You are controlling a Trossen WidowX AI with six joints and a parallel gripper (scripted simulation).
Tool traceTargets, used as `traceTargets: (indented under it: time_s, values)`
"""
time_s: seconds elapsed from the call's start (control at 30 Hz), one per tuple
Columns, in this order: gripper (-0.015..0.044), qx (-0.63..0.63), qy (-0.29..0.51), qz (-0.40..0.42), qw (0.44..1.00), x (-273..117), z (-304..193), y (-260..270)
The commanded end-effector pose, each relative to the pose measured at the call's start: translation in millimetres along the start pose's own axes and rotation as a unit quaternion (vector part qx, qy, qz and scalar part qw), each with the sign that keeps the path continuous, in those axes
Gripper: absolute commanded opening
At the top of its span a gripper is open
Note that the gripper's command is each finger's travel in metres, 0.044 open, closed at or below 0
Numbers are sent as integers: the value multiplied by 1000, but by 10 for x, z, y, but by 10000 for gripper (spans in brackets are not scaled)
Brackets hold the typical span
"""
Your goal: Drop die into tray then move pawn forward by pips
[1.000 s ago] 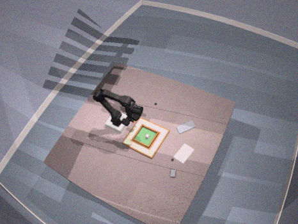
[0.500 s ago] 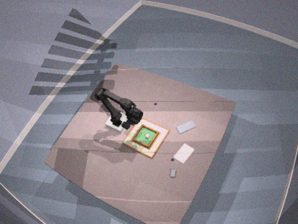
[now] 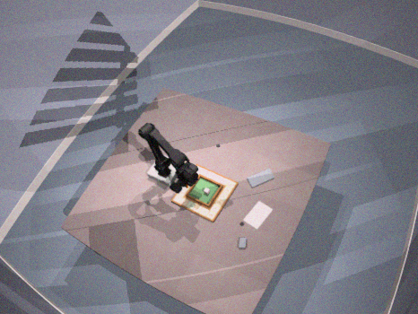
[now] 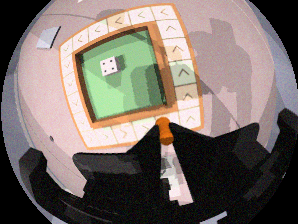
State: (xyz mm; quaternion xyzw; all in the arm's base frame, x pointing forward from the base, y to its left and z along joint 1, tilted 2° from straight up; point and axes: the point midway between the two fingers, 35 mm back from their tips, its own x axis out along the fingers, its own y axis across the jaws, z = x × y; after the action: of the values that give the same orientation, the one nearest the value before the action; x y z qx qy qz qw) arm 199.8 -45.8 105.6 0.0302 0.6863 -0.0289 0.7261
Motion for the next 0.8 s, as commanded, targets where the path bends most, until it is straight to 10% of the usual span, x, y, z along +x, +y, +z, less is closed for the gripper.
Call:
traceTargets:
  time_s: [0.0, 0.77]
  values:
    - [0, -2, 5, 2, 1000, 117, 28, -153]
    - [0, -2, 5, 1, 1000, 675, 52, -581]
